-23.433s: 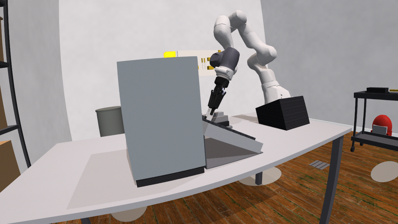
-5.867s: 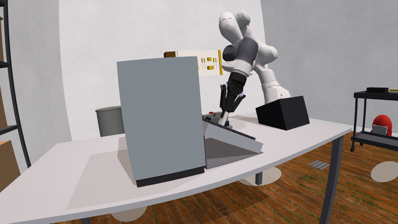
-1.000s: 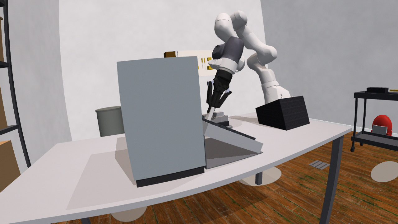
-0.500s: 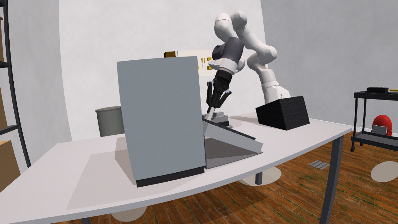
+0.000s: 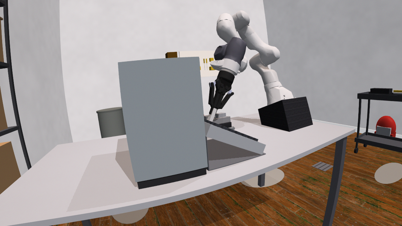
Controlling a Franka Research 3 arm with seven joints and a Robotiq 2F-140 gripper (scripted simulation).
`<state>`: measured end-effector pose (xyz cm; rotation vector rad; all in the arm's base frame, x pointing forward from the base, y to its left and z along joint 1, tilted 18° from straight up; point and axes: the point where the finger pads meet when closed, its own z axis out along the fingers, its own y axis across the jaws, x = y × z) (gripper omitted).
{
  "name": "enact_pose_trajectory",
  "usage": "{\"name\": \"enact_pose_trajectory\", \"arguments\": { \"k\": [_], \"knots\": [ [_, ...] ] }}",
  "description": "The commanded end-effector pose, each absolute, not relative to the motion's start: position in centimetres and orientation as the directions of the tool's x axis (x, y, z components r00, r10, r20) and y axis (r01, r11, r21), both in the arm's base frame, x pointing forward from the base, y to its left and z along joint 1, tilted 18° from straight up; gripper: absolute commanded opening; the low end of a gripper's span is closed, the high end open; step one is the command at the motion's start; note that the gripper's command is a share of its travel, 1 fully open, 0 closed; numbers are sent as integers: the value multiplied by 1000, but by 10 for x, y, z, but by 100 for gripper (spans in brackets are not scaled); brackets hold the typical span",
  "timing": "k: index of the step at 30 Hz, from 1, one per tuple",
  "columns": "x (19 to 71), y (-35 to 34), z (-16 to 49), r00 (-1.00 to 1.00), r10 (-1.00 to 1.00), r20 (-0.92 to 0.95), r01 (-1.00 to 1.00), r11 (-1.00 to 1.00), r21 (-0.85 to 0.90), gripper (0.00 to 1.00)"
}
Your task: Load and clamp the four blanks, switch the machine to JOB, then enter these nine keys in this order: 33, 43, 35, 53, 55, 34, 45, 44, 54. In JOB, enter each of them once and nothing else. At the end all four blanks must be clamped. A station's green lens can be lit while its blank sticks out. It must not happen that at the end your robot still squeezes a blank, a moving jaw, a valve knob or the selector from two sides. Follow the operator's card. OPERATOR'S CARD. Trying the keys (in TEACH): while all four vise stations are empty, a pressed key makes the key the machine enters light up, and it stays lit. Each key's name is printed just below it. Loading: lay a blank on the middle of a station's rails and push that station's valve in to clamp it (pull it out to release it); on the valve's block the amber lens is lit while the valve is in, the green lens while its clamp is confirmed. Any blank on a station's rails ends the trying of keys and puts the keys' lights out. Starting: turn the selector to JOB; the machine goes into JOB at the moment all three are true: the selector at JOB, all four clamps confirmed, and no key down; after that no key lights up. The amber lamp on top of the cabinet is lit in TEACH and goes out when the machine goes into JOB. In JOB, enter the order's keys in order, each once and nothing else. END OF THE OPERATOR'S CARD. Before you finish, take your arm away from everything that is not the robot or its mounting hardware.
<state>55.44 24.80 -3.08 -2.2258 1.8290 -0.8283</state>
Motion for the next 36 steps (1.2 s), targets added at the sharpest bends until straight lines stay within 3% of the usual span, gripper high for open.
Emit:
{"name": "enact_pose_trajectory", "arguments": {
  "k": [1, 36],
  "knots": [
    [556, 248, -32, 106, -943, 317, -862, -246, -443, 0],
    [538, 256, -2, 106, -943, 317, -862, -246, -443, 0]
  ]
}}
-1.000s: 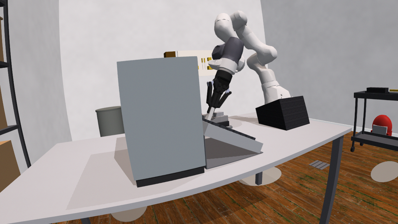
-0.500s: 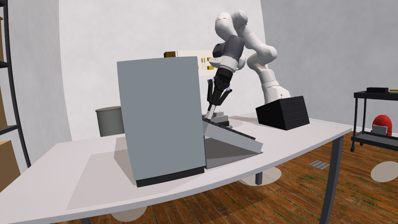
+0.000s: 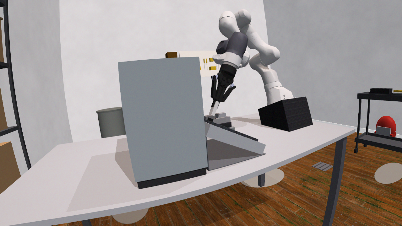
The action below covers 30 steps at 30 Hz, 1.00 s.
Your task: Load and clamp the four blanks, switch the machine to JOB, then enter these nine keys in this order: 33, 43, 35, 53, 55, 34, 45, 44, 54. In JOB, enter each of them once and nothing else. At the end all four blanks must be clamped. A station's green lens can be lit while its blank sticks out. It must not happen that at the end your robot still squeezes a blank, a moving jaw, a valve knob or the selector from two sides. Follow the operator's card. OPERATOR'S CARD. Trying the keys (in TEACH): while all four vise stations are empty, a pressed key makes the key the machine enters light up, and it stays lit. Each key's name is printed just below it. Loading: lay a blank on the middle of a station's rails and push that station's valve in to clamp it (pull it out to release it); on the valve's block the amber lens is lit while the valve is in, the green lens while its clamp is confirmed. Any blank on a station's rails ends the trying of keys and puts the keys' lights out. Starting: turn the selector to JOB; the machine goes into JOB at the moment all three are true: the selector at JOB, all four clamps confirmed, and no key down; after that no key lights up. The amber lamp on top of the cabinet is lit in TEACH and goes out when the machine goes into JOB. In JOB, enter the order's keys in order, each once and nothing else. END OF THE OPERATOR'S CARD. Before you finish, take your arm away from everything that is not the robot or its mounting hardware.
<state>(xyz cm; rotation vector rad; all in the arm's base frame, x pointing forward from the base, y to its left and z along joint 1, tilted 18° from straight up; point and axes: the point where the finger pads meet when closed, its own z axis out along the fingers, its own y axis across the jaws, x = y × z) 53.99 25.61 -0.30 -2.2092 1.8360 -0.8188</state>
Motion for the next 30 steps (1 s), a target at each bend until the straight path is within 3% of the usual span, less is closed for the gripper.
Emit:
{"name": "enact_pose_trajectory", "arguments": {
  "k": [1, 9, 21, 30],
  "knots": [
    [538, 256, -2, 106, -943, 317, -862, -246, -443, 0],
    [534, 259, -4, 106, -943, 317, -862, -246, -443, 0],
    [473, 302, -52, 106, -943, 317, -862, -246, -443, 0],
    [473, 302, -56, 106, -943, 317, -862, -246, -443, 0]
  ]
}}
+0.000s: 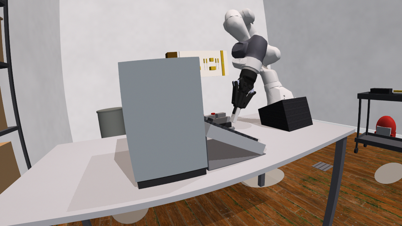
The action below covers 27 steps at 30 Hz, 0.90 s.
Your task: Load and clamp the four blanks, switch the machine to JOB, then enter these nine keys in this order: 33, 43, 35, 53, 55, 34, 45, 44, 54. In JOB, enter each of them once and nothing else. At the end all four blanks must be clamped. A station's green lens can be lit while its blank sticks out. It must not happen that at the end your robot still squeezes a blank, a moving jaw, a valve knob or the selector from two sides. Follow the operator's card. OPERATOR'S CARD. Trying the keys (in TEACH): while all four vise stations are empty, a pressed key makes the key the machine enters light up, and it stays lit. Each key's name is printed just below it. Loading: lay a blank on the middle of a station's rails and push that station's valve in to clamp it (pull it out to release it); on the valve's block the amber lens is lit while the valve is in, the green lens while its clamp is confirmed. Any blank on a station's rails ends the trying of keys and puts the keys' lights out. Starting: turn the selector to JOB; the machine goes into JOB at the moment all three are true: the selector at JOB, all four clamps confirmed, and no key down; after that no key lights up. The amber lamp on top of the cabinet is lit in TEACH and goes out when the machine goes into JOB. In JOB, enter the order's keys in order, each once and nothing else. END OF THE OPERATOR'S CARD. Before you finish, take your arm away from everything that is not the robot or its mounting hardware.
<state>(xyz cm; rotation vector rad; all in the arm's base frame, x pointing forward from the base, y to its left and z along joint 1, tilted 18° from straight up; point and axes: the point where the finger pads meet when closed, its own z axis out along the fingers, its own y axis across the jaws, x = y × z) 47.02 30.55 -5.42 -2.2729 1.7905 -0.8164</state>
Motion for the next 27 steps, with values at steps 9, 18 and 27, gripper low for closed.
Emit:
{"name": "enact_pose_trajectory", "arguments": {
  "k": [9, 18, 27],
  "knots": [
    [479, 300, -65, 106, -943, 317, -862, -246, -443, 0],
    [483, 298, -71, 106, -943, 317, -862, -246, -443, 0],
    [483, 298, -71, 106, -943, 317, -862, -246, -443, 0]
  ]
}}
